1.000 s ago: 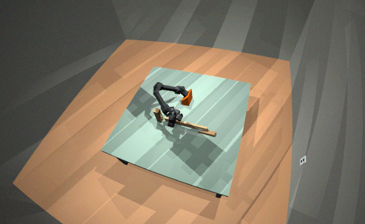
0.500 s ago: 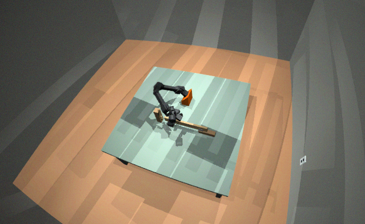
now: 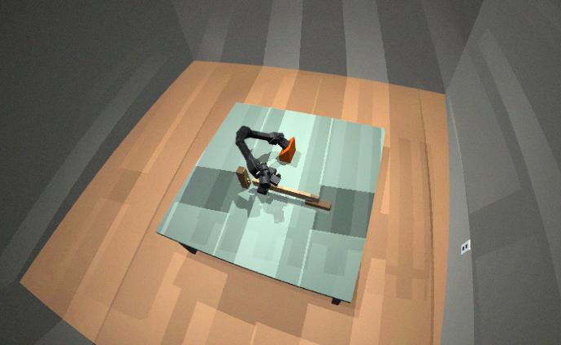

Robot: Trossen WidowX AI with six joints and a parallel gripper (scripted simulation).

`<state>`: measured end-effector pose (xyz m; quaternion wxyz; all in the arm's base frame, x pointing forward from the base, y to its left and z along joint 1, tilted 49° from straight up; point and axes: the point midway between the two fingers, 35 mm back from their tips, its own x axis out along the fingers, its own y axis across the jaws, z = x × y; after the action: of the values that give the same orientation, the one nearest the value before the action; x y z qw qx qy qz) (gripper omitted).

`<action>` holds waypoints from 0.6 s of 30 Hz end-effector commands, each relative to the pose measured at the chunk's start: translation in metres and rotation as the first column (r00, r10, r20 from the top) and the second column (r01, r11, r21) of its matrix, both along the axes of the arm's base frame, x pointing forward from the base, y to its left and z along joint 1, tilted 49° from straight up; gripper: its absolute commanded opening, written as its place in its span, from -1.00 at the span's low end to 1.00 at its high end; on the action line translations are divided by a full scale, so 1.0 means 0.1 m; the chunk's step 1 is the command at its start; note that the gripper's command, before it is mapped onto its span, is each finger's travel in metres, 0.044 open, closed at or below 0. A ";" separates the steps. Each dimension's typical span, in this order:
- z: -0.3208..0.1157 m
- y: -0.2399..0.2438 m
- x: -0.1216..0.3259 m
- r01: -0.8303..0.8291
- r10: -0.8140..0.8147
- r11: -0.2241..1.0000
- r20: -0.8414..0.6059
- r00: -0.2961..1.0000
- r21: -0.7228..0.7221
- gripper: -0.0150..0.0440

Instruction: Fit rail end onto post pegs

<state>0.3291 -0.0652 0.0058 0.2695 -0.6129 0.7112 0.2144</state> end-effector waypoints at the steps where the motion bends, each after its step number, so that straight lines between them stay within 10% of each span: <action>1: 0.00 0.04 0.02 -0.004 0.004 1.000 0.007 1.000 0.014 -0.49; 18: -0.02 0.02 0.01 -0.004 0.004 1.000 0.007 1.000 0.014 -0.49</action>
<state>0.3299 -0.0658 0.0031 0.2745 -0.6127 0.7088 0.2165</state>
